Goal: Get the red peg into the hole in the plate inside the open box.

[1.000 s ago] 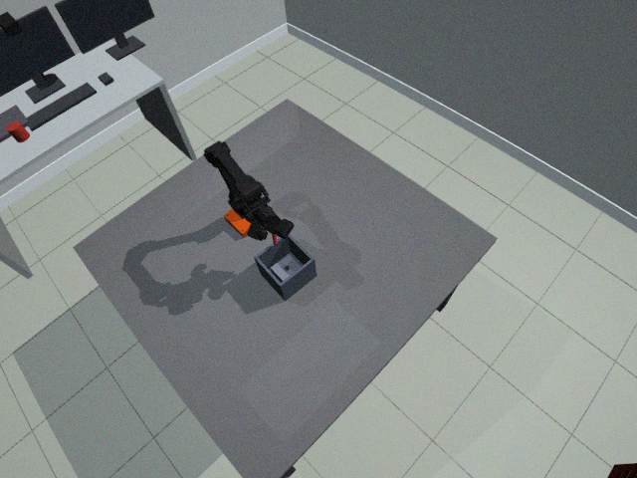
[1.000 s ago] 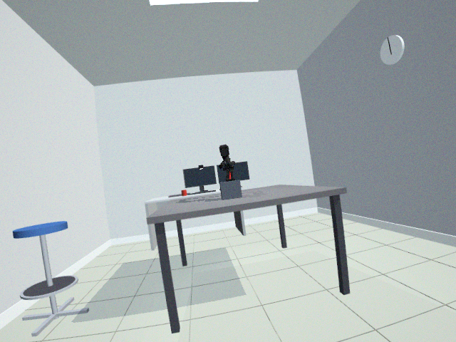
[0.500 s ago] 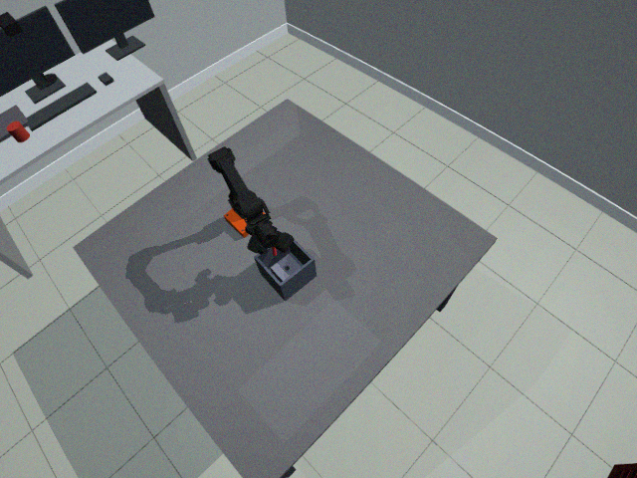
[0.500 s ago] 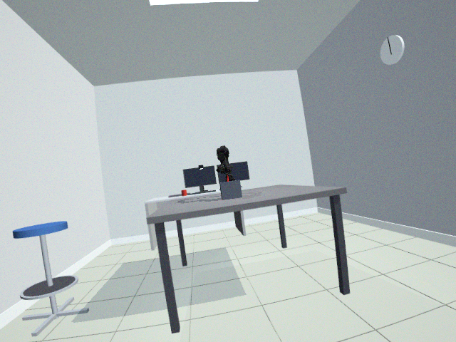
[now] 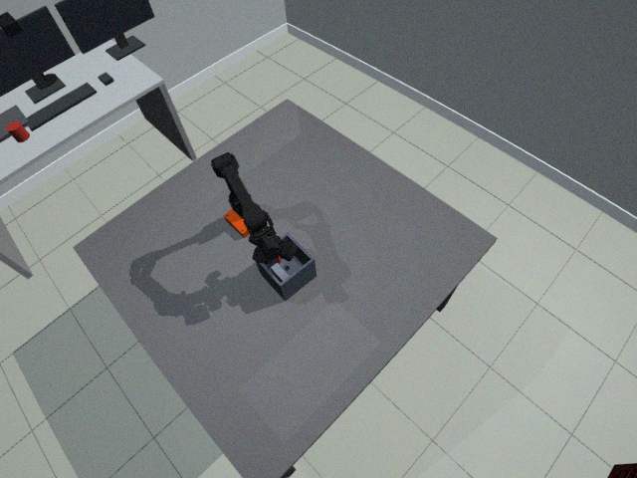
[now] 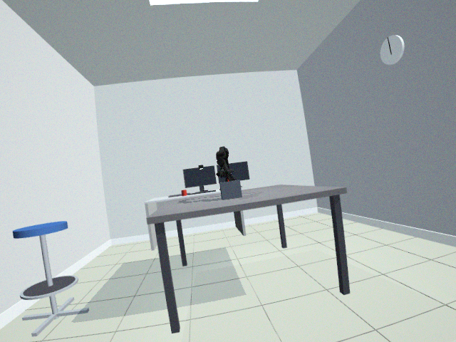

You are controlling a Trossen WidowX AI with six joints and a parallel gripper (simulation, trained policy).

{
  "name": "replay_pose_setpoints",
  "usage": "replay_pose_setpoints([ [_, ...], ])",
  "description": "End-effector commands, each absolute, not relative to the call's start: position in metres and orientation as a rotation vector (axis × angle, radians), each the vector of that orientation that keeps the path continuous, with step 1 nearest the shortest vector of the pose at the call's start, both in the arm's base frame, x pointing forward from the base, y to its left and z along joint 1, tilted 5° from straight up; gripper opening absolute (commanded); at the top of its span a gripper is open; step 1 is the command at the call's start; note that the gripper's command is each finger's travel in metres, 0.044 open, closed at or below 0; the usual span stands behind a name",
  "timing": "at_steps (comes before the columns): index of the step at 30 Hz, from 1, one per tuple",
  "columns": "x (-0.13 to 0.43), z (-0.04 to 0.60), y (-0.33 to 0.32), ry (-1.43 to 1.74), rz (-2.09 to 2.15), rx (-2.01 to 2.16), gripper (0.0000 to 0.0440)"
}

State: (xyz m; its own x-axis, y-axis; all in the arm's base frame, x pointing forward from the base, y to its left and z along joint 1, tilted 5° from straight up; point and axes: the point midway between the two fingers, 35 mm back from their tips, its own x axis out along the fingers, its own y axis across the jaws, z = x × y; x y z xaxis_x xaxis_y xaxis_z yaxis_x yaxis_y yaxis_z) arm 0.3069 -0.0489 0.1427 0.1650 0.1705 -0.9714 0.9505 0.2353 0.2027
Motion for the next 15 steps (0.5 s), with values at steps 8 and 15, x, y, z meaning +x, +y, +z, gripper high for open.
replay_pose_setpoints([
  [8, 0.321, 0.118, -0.042, 1.335, -0.748, 1.180, 0.0000],
  [15, 0.328, 0.101, -0.040, 1.356, -0.721, 1.148, 0.0000],
])
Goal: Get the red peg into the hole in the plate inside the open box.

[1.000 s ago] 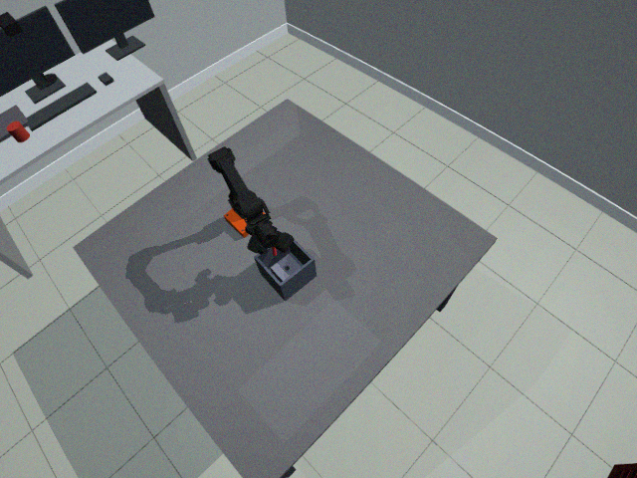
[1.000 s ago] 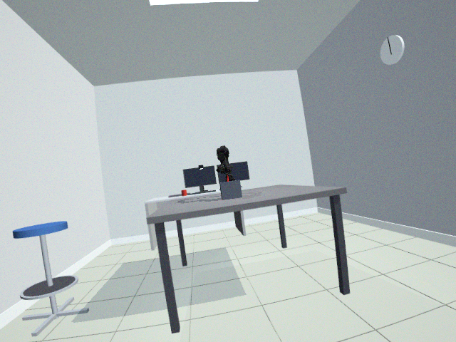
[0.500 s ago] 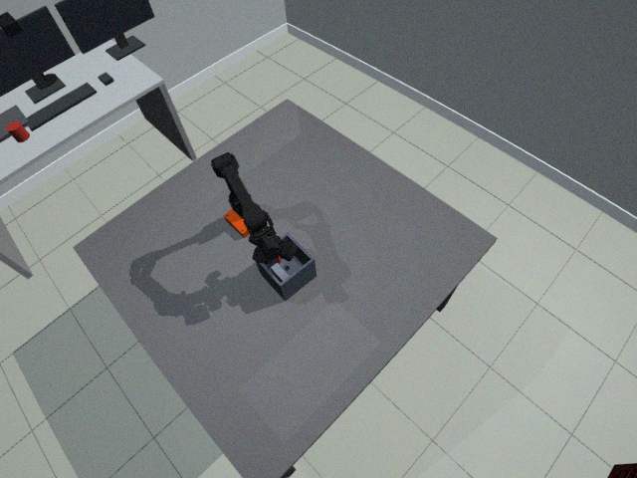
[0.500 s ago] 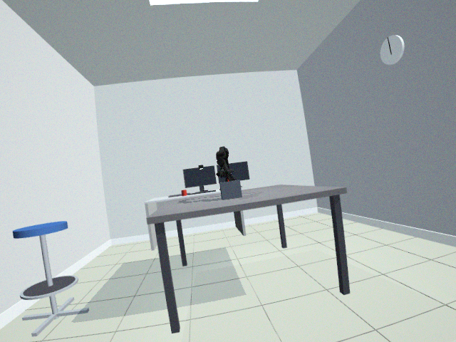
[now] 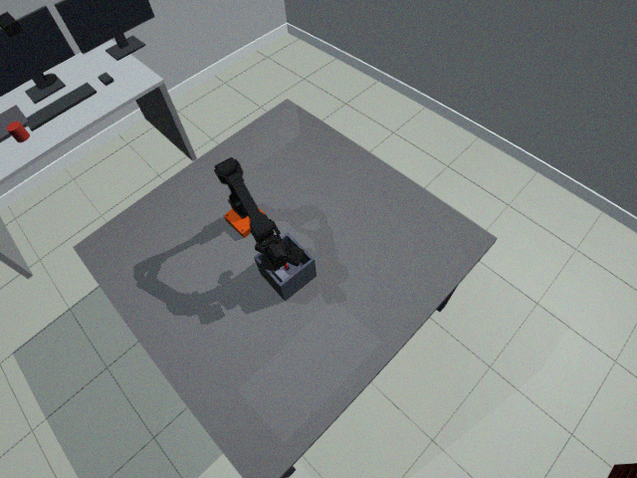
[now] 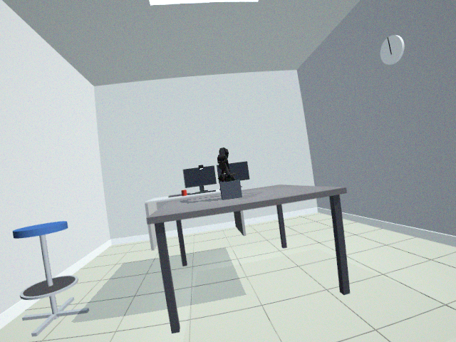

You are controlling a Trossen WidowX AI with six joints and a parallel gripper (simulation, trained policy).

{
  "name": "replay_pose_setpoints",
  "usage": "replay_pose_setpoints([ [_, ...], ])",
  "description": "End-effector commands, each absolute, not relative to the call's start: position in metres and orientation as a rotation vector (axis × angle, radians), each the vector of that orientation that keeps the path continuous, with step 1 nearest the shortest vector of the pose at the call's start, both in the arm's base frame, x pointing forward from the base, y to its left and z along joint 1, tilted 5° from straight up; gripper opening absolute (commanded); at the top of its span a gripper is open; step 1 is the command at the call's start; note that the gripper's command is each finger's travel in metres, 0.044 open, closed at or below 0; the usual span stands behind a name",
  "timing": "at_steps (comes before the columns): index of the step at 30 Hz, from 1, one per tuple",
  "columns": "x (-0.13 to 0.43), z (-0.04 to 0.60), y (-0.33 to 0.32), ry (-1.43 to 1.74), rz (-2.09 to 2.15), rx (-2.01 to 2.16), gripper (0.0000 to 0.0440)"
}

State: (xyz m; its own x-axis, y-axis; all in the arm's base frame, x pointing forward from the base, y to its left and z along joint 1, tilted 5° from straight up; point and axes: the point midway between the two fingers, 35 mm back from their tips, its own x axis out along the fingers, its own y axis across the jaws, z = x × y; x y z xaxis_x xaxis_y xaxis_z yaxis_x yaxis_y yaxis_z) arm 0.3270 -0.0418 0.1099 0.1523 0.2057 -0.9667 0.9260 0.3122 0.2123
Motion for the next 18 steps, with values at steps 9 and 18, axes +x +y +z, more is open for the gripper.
replay_pose_setpoints([
  [9, 0.326, 0.085, -0.039, 1.392, -0.723, 1.091, 0.0044],
  [18, 0.322, 0.079, -0.043, 1.434, -0.746, 1.064, 0.0135],
])
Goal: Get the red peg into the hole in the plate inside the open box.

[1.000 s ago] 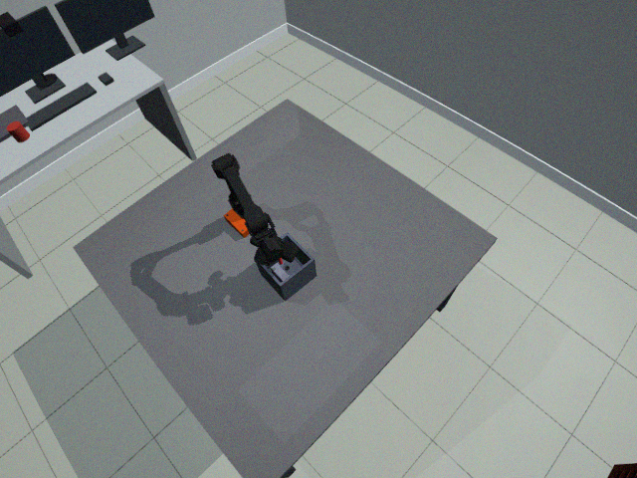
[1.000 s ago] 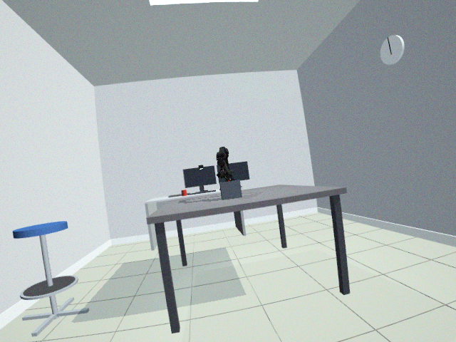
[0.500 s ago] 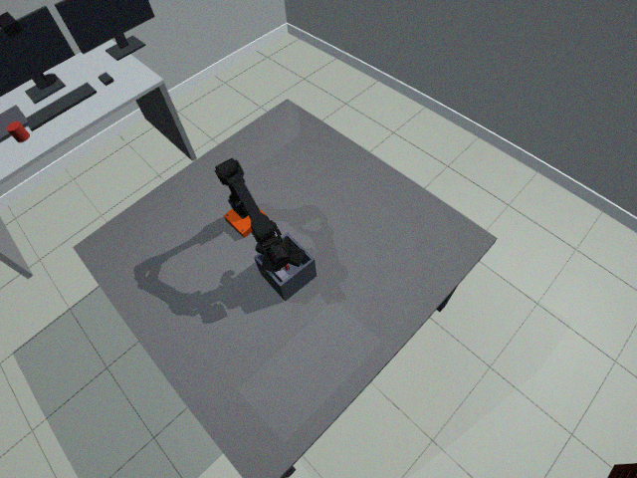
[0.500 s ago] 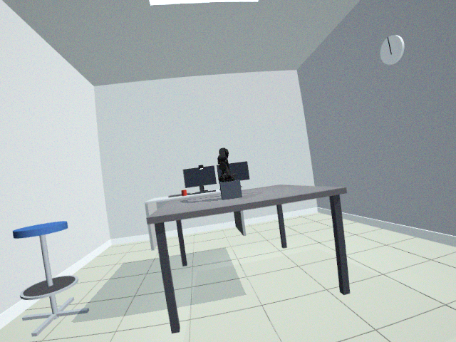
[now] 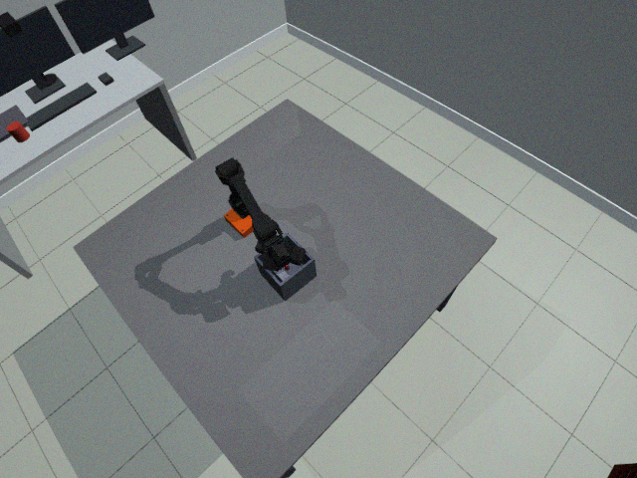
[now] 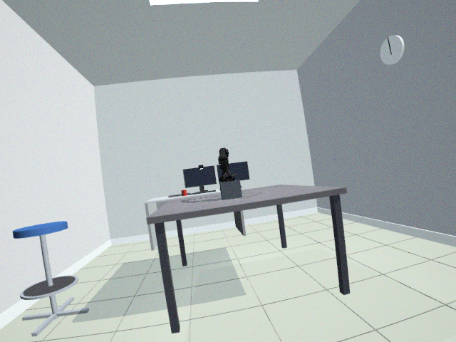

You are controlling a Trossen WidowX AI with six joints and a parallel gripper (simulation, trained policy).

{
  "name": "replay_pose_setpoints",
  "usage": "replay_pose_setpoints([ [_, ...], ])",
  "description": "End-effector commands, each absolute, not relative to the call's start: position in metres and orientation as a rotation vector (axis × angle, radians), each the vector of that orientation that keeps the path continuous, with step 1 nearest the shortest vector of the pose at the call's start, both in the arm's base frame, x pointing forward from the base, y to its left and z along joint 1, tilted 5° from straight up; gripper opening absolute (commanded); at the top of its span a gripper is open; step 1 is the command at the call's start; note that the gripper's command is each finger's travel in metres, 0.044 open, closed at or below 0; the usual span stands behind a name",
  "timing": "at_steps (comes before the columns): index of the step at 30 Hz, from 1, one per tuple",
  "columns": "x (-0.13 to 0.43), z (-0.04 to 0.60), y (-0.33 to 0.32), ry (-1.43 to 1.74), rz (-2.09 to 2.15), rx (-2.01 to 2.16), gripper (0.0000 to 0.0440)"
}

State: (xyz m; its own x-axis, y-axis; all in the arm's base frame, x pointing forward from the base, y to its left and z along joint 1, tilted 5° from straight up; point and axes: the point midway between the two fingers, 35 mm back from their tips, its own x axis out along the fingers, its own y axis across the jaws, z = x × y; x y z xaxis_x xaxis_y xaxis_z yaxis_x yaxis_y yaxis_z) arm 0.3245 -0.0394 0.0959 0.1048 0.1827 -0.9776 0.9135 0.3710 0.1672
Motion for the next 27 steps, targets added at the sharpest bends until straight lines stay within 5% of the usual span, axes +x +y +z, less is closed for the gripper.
replay_pose_setpoints([
  [1, 0.323, 0.080, -0.045, 1.436, -0.745, 1.070, 0.0135],
  [27, 0.358, 0.144, -0.061, 1.355, -0.552, 1.209, 0.0165],
])
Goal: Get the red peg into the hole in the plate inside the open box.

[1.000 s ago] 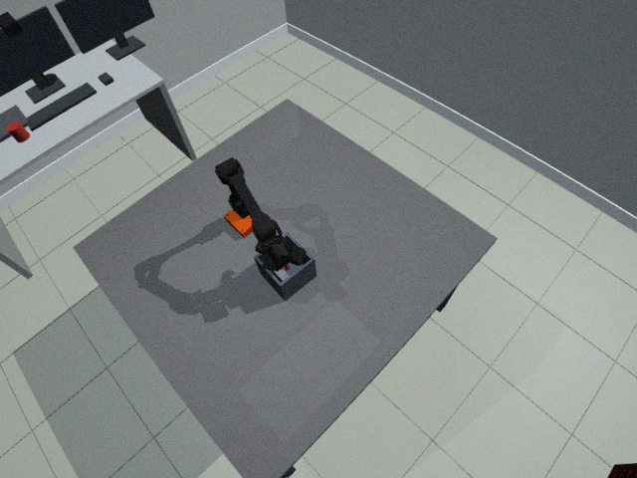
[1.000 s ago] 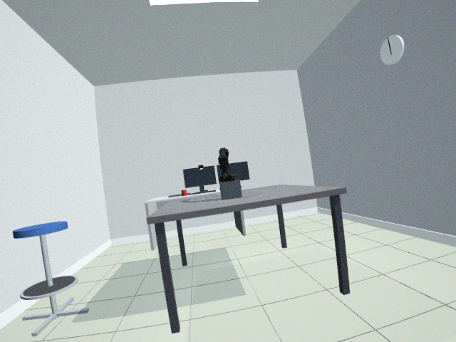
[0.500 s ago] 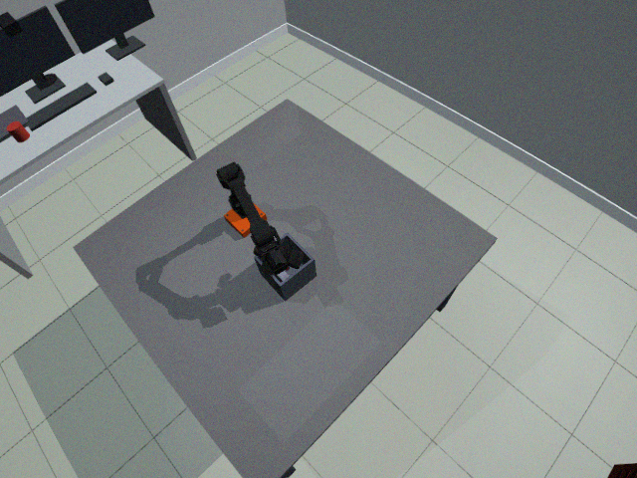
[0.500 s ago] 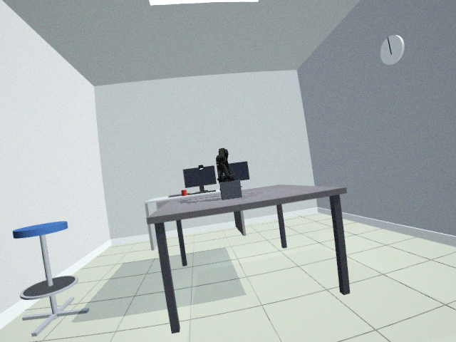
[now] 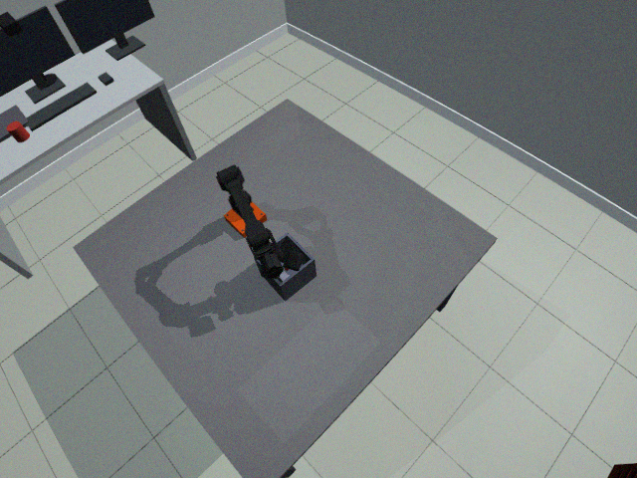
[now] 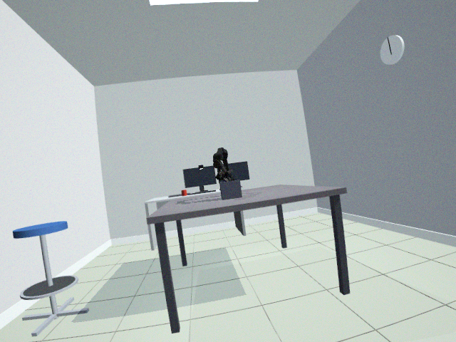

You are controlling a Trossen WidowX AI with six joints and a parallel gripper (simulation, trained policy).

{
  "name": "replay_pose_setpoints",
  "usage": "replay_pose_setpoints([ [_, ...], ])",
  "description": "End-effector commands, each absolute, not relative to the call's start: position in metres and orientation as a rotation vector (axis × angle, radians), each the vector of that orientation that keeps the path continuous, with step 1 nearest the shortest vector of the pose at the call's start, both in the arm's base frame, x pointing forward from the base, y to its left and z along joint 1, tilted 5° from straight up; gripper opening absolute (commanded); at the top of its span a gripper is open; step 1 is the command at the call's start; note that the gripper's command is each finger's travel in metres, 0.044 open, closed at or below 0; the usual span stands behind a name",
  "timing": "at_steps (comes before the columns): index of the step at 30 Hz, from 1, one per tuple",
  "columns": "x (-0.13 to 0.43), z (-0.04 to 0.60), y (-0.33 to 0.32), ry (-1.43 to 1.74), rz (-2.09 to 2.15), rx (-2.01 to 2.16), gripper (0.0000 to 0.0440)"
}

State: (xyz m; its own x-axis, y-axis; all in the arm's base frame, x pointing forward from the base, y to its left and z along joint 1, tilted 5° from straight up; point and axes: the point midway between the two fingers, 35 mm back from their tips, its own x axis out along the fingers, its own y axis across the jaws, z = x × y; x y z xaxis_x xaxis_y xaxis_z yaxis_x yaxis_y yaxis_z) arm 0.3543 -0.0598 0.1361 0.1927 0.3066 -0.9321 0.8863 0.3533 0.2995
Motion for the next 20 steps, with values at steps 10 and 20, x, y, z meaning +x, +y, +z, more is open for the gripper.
replay_pose_setpoints([
  [10, 0.368, 0.158, -0.067, 1.329, -0.475, 1.267, 0.0201],
  [20, 0.380, 0.162, -0.075, 1.309, -0.411, 1.277, 0.0197],
])
